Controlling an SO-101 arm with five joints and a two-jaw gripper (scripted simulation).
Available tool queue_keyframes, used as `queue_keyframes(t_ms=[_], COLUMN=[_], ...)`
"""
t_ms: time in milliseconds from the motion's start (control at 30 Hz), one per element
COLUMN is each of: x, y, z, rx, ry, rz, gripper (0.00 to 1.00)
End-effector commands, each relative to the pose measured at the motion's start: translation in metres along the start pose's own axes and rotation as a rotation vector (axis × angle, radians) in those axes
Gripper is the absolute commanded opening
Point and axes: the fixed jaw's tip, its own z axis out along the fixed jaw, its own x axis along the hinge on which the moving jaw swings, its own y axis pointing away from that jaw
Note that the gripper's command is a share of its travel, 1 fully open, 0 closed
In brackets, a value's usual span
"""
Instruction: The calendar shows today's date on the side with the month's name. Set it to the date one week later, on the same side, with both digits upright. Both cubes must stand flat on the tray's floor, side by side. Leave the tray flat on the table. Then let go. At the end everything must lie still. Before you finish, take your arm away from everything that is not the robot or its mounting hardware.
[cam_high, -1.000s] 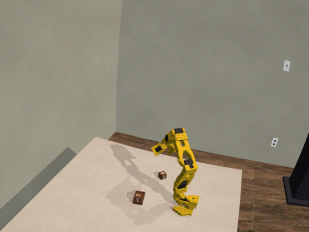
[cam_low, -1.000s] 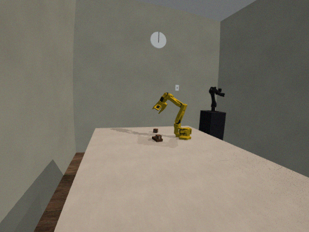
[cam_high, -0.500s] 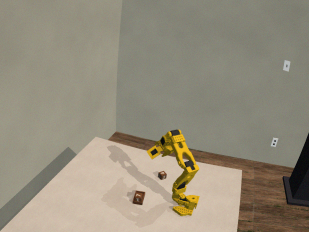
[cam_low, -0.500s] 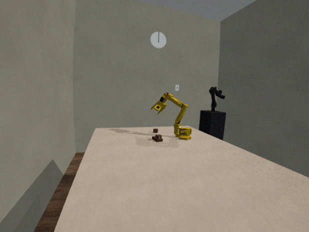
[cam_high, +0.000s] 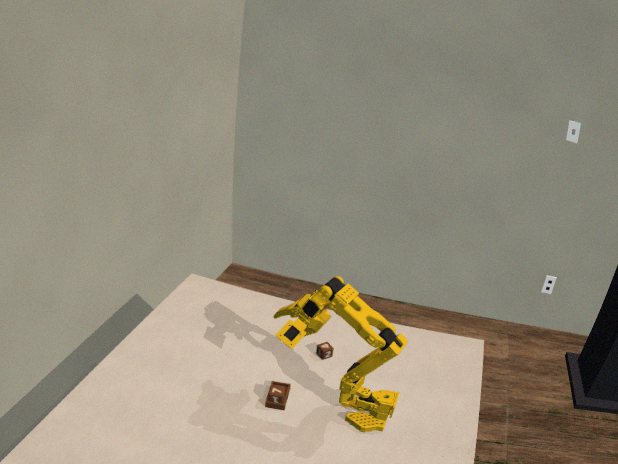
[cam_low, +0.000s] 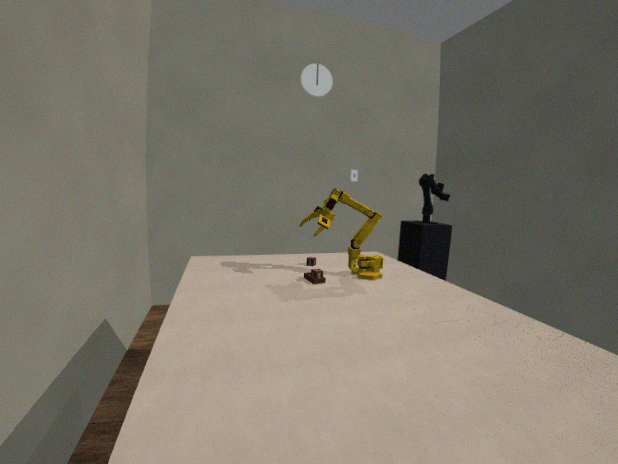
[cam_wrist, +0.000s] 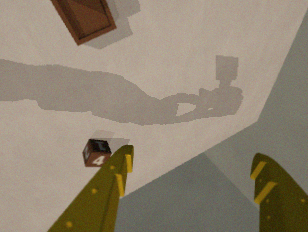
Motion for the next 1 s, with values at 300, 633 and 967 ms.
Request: queue_keyframes(t_ms=[300,633,967], x=[-0.064,-0.071,-0.072], y=[0.01,0.014,0.02], z=[-0.006,-0.007,0.007], rx=[0.07,0.07,-0.034], ry=[-0.181,-0.204,-0.189], rz=[-0.237,-0.269,-0.279], gripper=[0.35,0.35,0.35])
